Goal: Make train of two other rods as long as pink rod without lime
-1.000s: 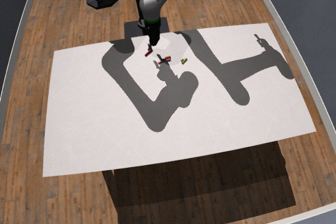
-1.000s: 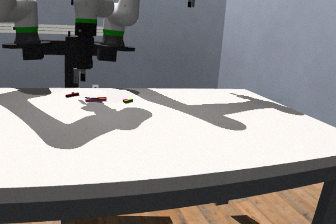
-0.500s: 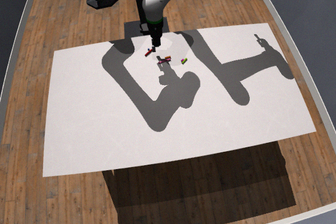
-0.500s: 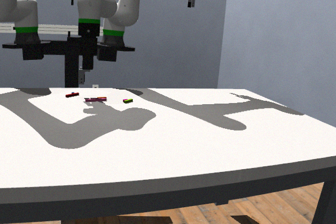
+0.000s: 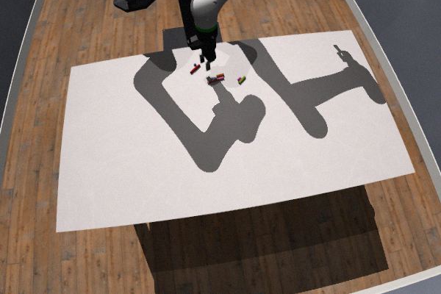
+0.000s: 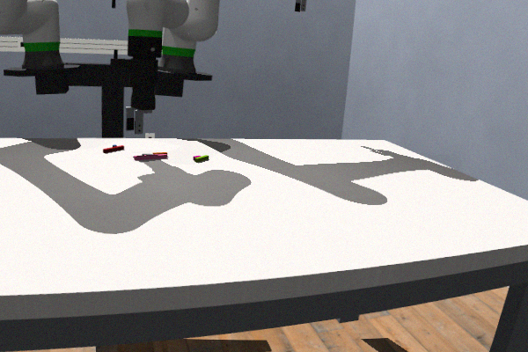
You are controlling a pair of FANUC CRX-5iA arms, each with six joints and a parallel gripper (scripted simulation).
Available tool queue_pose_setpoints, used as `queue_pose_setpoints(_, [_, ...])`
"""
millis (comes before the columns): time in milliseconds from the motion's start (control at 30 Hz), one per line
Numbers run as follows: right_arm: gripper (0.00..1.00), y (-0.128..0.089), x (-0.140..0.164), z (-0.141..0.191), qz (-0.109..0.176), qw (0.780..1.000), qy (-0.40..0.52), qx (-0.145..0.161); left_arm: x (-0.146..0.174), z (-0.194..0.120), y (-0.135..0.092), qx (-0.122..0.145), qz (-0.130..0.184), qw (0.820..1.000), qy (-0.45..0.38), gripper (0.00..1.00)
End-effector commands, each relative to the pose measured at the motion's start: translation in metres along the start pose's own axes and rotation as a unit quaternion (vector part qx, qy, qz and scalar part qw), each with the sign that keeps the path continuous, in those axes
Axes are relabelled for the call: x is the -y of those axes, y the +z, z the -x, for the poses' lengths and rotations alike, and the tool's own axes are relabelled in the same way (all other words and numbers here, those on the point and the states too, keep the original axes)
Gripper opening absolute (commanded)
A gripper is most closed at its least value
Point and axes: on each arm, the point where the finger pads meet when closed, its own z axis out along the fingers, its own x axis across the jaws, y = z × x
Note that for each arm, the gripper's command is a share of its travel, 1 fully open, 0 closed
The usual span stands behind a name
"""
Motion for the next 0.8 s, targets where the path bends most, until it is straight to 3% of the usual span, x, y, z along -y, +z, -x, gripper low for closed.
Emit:
queue_pose_setpoints(0, [1.0,-0.001,-0.003,0.009,0.007,0.996,-0.083,-0.004,0.0,0.0,-0.001,0.0,0.001,1.0,0.0,1.0])
queue_pose_setpoints(167, [1.0,-0.001,-0.006,0.014,0.007,0.991,-0.134,-0.004,0.0,0.0,-0.001,0.0,0.001,1.0,0.0,1.0])
queue_pose_setpoints(200, [1.0,-0.001,-0.008,0.018,0.007,0.983,-0.183,-0.004,0.0,0.0,-0.001,0.0,0.001,1.0,0.0,1.0])
queue_pose_setpoints(333, [1.0,-0.001,-0.012,0.024,0.007,0.971,-0.239,-0.003,0.0,0.0,-0.001,0.0,0.001,1.0,0.0,1.0])
queue_pose_setpoints(667, [1.0,-0.001,-0.023,0.038,0.008,0.917,-0.399,-0.002,0.0,0.0,-0.001,0.0,0.001,1.0,0.0,1.0])
queue_pose_setpoints(733, [1.0,-0.001,-0.023,0.038,0.008,0.917,-0.399,-0.002,0.0,0.0,-0.001,0.0,0.001,1.0,0.0,1.0])
queue_pose_setpoints(767, [1.0,-0.001,-0.025,0.041,0.008,0.903,-0.429,-0.002,0.0,0.0,-0.001,0.0,0.001,1.0,0.0,1.0])
